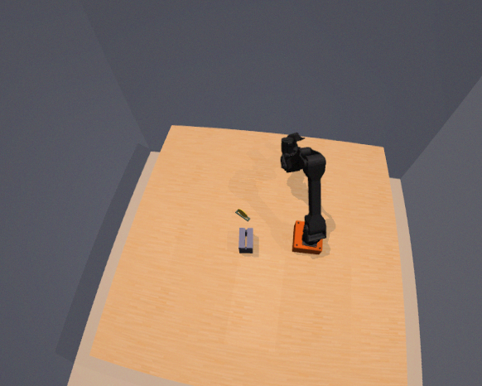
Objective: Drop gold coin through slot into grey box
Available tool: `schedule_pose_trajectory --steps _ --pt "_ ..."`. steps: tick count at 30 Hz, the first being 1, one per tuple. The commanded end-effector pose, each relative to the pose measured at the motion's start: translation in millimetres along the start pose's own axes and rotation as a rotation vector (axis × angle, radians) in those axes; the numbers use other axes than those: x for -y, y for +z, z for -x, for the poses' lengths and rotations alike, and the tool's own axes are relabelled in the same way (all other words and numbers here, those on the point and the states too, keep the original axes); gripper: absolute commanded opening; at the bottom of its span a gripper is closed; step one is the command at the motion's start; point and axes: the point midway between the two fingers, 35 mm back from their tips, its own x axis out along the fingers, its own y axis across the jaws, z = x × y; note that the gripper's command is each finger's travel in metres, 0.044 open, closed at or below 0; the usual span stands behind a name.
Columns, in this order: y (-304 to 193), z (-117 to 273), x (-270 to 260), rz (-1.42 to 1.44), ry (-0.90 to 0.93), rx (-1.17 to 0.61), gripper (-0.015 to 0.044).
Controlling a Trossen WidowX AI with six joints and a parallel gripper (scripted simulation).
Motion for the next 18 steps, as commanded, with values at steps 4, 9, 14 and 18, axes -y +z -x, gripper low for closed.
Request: schedule_pose_trajectory --steps 4,9,14,18 --pt "22 27 17 0.040 -0.047 0.115 0.0295" --pt "55 60 33 -0.065 -0.046 0.281 0.0164" --pt "93 117 46 -0.206 0.028 0.508 0.0161" --pt "117 176 47 -0.315 0.165 0.681 0.0161"
